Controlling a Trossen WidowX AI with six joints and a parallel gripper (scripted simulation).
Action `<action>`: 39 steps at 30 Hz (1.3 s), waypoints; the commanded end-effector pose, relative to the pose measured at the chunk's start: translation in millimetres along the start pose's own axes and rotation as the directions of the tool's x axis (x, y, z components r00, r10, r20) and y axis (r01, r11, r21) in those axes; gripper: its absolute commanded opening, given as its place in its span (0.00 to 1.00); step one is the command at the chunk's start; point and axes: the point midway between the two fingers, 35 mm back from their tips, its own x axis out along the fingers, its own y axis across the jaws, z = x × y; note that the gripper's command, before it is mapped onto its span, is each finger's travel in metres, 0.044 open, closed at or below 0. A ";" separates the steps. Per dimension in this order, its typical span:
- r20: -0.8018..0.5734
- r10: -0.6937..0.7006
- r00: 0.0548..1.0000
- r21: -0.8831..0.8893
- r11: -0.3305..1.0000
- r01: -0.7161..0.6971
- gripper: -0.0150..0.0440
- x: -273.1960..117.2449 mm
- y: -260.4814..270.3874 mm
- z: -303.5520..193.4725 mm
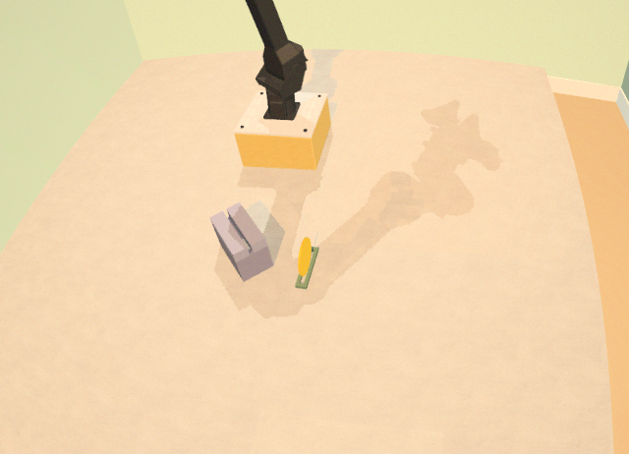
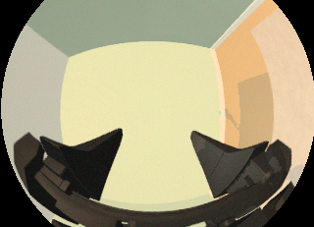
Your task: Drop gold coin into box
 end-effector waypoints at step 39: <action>0.737 -0.662 0.135 0.480 0.654 0.585 0.53 -378.7 -174.3 343.9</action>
